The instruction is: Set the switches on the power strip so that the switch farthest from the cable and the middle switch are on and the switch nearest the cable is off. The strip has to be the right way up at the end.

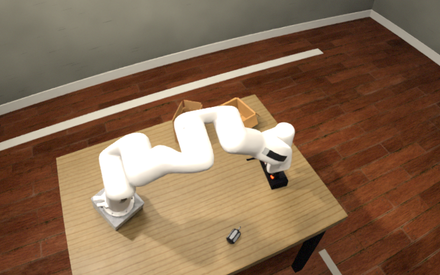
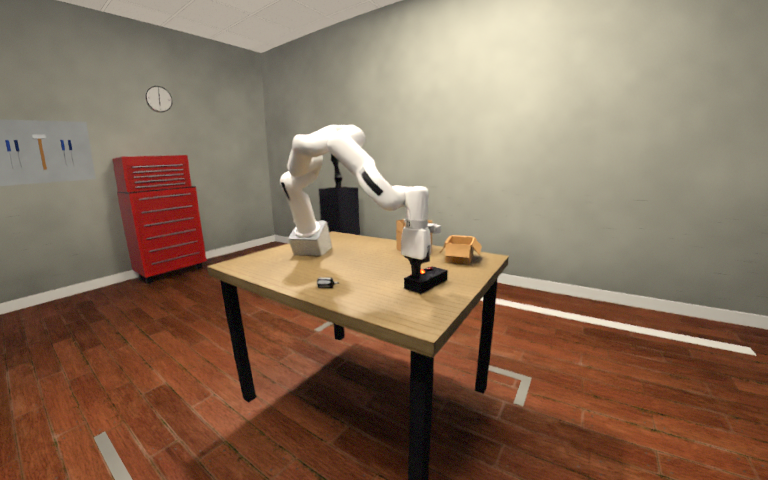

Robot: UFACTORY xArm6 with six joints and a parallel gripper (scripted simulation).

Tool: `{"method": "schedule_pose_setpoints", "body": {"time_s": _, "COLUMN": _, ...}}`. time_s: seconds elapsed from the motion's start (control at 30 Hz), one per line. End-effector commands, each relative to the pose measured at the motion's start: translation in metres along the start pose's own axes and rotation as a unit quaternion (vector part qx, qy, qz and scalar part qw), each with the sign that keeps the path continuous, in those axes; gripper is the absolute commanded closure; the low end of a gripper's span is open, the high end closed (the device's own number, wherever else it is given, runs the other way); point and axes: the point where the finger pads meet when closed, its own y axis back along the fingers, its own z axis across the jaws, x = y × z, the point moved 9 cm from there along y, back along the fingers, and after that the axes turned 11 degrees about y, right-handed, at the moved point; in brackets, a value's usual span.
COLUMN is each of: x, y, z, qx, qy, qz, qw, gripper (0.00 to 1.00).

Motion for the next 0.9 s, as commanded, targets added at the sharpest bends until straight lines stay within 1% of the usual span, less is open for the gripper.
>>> {"method": "schedule_pose_setpoints", "body": {"time_s": 0.0, "x": 0.000, "y": 0.003, "z": 0.002, "qx": -0.003, "qy": -0.001, "qz": 0.000, "qw": 1.000, "gripper": 1.00}}
{"method": "schedule_pose_setpoints", "body": {"time_s": 0.23, "x": 0.000, "y": 0.006, "z": 0.002, "qx": -0.003, "qy": -0.001, "qz": 0.000, "qw": 1.000, "gripper": 1.00}}
{"method": "schedule_pose_setpoints", "body": {"time_s": 0.53, "x": 0.000, "y": 0.028, "z": 0.002, "qx": -0.003, "qy": -0.001, "qz": 0.000, "qw": 1.000, "gripper": 1.00}}
{"method": "schedule_pose_setpoints", "body": {"time_s": 0.87, "x": 0.000, "y": 0.037, "z": 0.001, "qx": -0.003, "qy": -0.001, "qz": 0.000, "qw": 1.000, "gripper": 1.00}}
